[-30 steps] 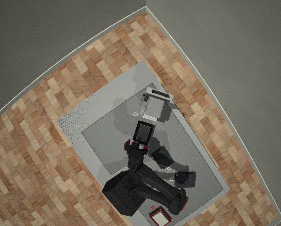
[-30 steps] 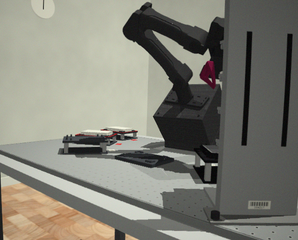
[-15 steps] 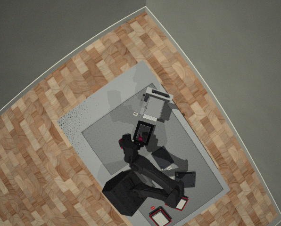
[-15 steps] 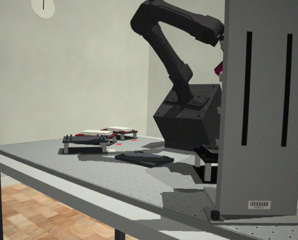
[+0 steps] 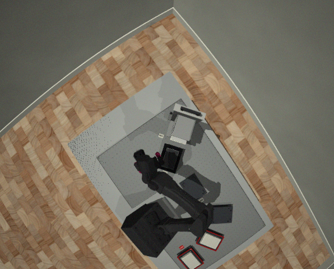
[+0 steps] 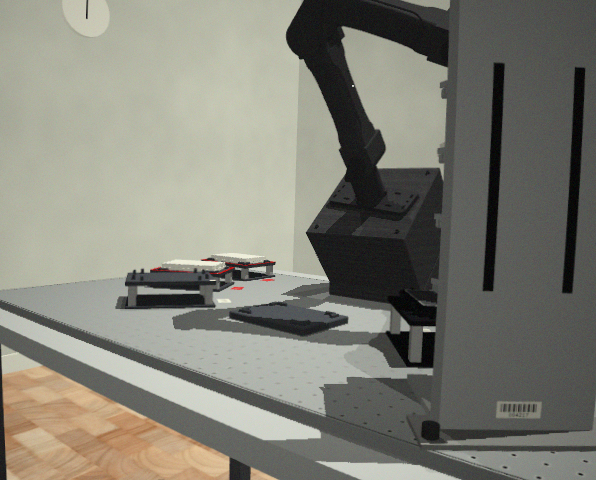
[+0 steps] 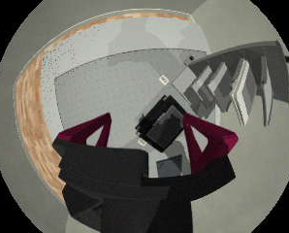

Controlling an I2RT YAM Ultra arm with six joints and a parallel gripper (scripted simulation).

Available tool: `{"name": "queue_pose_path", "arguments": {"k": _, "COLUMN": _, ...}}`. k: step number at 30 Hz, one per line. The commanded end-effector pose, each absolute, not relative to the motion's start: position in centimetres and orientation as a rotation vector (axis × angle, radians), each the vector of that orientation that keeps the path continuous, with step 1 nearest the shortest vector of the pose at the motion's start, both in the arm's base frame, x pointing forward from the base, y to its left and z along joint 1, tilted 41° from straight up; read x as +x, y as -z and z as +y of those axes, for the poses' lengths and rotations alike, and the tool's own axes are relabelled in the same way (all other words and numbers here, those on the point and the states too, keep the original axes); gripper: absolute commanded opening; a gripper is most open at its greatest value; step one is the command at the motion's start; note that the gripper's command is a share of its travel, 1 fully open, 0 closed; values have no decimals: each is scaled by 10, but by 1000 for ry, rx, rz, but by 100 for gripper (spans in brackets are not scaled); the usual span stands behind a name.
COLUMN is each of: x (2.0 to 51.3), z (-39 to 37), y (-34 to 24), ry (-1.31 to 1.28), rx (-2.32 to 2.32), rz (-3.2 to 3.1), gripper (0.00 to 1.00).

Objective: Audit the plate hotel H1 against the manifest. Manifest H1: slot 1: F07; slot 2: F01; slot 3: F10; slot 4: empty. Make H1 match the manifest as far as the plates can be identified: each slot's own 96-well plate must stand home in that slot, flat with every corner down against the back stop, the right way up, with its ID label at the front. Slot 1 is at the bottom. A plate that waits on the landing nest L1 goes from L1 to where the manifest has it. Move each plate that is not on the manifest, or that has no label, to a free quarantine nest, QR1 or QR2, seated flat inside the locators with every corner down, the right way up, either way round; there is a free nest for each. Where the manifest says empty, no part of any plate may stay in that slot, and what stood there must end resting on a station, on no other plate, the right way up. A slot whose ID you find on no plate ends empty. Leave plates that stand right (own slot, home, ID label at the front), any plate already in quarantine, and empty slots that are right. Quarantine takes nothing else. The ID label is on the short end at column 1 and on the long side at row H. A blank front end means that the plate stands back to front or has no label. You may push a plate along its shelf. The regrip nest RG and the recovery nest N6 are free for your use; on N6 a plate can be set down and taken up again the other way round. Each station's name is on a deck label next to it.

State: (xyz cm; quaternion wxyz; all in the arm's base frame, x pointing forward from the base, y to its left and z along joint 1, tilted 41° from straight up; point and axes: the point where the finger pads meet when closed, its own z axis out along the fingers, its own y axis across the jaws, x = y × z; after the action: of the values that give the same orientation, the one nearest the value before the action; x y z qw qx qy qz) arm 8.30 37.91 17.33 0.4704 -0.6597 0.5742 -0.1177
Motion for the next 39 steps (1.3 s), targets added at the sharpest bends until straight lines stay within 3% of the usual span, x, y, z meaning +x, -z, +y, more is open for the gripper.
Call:
{"name": "queue_pose_path", "arguments": {"k": 1, "x": 75, "z": 381, "y": -172, "ry": 332, "rx": -1708, "rz": 1370, "gripper": 100}}
{"name": "queue_pose_path", "arguments": {"k": 19, "x": 54, "z": 429, "y": -162, "ry": 553, "rx": -2054, "rz": 1229, "gripper": 100}}
{"name": "queue_pose_path", "arguments": {"k": 39, "x": 54, "z": 429, "y": -162, "ry": 816, "rx": -2421, "rz": 1008, "gripper": 100}}
